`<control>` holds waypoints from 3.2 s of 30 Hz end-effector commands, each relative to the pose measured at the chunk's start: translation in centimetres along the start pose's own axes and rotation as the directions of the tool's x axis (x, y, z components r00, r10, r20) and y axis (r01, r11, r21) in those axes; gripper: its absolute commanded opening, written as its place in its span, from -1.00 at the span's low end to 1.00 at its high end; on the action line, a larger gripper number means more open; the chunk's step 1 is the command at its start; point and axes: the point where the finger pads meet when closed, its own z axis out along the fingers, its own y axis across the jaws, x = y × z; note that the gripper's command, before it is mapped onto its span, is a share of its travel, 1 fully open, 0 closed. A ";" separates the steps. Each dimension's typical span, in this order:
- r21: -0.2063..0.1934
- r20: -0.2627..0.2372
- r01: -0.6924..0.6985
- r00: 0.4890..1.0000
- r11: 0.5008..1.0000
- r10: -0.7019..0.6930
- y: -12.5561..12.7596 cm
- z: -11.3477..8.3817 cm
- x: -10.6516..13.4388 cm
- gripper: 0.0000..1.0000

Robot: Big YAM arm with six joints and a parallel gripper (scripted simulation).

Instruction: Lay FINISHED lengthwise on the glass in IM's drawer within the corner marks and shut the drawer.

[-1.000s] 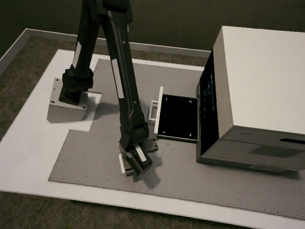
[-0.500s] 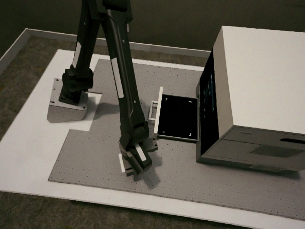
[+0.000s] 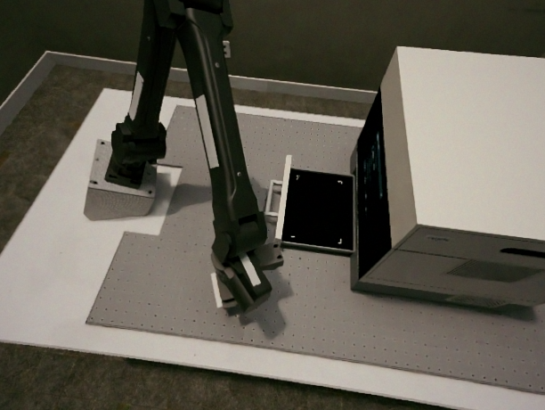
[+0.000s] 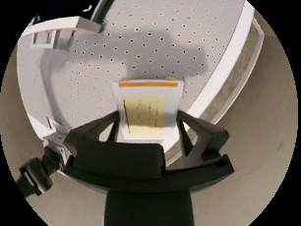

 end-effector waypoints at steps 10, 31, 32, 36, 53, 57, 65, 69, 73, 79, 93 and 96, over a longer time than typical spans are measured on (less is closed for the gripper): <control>0.059 0.016 0.024 1.000 0.998 -0.025 -2.3 -3.9 -1.2 0.56; 0.048 0.012 0.019 1.000 0.999 -0.019 -2.2 -5.8 -0.9 0.56; 0.041 0.009 0.015 1.000 0.999 -0.015 -2.2 -5.5 -0.7 0.56; 0.036 0.009 0.017 1.000 0.999 -0.017 -2.1 -5.3 -0.9 0.56; 0.036 0.009 0.017 1.000 0.999 -0.017 -2.1 -5.3 -0.9 0.56; 0.036 0.009 0.017 1.000 0.999 -0.017 -2.1 -5.3 -0.9 0.56; 0.036 0.009 0.017 1.000 0.999 -0.017 -2.1 -5.3 -0.9 0.56; 0.036 0.009 0.017 1.000 0.999 -0.017 -2.1 -5.3 -0.9 0.56; 0.036 0.009 0.017 1.000 0.999 -0.017 -2.1 -5.3 -0.9 0.56; 0.008 0.002 0.163 0.987 0.987 -0.163 1.5 -4.3 -2.2 0.56; 0.028 -0.002 0.540 0.841 0.841 -0.541 5.4 -4.3 -6.5 0.56; 0.028 -0.004 0.621 0.783 0.783 -0.622 6.5 -4.3 -7.5 0.56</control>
